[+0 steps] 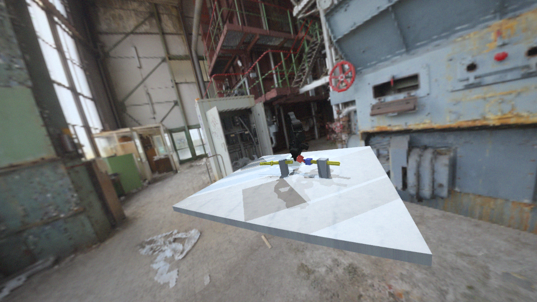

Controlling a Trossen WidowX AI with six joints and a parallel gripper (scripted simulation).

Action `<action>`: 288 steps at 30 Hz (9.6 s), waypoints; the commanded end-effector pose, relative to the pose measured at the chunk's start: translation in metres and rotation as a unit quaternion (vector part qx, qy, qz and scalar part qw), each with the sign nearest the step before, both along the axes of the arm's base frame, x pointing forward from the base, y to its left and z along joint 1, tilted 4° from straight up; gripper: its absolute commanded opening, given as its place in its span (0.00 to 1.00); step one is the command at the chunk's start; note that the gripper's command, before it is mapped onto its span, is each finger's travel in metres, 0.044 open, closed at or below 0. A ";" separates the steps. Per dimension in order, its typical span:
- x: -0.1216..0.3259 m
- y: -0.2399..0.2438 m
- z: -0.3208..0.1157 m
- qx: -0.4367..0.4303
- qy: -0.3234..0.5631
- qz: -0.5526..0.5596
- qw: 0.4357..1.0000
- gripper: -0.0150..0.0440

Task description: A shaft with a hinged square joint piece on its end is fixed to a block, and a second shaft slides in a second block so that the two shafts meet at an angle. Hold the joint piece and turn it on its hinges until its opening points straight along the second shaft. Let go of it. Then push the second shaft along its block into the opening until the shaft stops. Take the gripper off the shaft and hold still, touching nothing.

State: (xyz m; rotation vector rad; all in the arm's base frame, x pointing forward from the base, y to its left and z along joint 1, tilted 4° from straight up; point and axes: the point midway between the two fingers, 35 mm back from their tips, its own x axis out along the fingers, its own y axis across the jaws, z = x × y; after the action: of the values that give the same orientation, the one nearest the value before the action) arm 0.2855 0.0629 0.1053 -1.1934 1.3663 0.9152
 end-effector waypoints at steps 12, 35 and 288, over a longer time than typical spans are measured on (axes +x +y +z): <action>0.003 0.008 -0.017 0.000 0.004 -0.003 1.000 1.00; 0.003 0.006 -0.030 -0.001 0.004 -0.003 1.000 0.56; 0.004 -0.002 0.046 0.072 -0.052 -0.368 0.926 1.00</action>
State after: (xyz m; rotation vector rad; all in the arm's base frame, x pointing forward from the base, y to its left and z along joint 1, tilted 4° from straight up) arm 0.2907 0.0616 0.1367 -0.6321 1.4723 0.4718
